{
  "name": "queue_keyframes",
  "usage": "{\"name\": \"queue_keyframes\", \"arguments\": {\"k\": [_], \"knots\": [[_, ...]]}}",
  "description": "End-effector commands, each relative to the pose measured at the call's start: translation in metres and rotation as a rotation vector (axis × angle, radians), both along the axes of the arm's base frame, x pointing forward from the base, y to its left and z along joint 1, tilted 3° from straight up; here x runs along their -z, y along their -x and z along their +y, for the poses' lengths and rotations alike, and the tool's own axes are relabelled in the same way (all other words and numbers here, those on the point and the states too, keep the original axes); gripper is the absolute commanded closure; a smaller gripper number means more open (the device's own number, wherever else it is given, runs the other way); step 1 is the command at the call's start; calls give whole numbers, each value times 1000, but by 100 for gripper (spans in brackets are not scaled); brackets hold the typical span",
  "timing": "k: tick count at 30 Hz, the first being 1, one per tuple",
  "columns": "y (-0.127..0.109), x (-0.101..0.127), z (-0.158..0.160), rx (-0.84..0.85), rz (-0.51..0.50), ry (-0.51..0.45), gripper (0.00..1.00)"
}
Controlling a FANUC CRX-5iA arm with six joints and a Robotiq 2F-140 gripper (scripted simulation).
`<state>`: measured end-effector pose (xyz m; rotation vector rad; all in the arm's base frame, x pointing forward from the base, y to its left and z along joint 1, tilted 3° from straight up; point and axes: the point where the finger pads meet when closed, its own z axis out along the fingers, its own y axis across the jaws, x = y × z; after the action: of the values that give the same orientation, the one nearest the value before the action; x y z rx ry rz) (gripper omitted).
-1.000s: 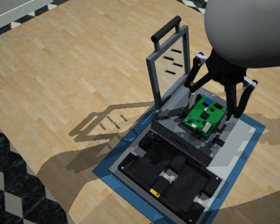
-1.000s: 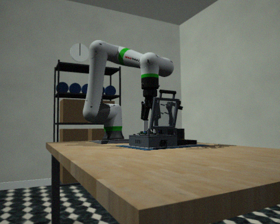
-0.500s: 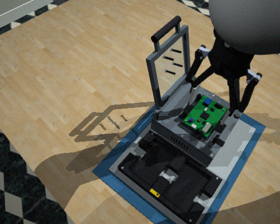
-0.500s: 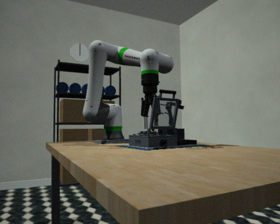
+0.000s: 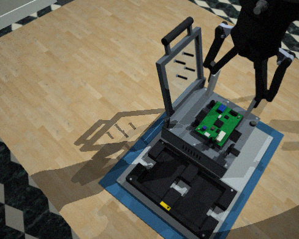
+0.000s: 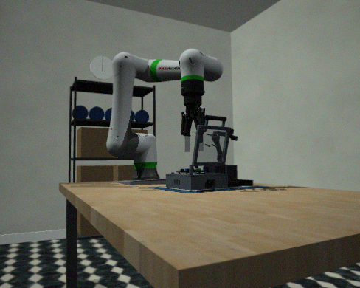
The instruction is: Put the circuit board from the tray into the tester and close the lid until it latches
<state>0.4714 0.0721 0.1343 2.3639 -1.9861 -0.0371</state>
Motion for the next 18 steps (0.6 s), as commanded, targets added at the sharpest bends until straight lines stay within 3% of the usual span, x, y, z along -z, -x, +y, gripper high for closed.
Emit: {"name": "queue_keyframes", "arguments": {"k": [1, 5, 18], "knots": [[-1, -25, 1, 0, 1, 0, 42], [-2, -37, 1, 0, 1, 0, 42], [-6, -107, 3, 0, 1, 0, 42]]}}
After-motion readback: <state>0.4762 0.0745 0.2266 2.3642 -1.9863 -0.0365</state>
